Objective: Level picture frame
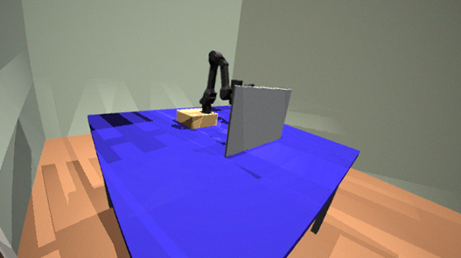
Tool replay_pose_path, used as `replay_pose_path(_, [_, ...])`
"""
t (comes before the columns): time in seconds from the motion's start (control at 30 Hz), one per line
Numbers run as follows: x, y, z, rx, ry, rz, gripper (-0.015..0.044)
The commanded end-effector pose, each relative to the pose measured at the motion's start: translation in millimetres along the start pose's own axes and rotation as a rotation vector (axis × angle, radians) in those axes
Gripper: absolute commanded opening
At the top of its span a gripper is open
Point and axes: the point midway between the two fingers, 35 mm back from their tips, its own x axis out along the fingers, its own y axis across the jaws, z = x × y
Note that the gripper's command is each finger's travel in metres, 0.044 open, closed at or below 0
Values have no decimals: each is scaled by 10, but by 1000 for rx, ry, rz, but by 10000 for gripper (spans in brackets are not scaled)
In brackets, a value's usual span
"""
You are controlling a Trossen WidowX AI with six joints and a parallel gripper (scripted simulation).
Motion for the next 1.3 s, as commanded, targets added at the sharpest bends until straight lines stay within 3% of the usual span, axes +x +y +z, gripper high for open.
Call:
replay_pose_path(0.0, [0, 36, -1, -2, 1, 6, 0])
replay_pose_path(1.27, [0, 138, -1, -2, 1, 6, 0])
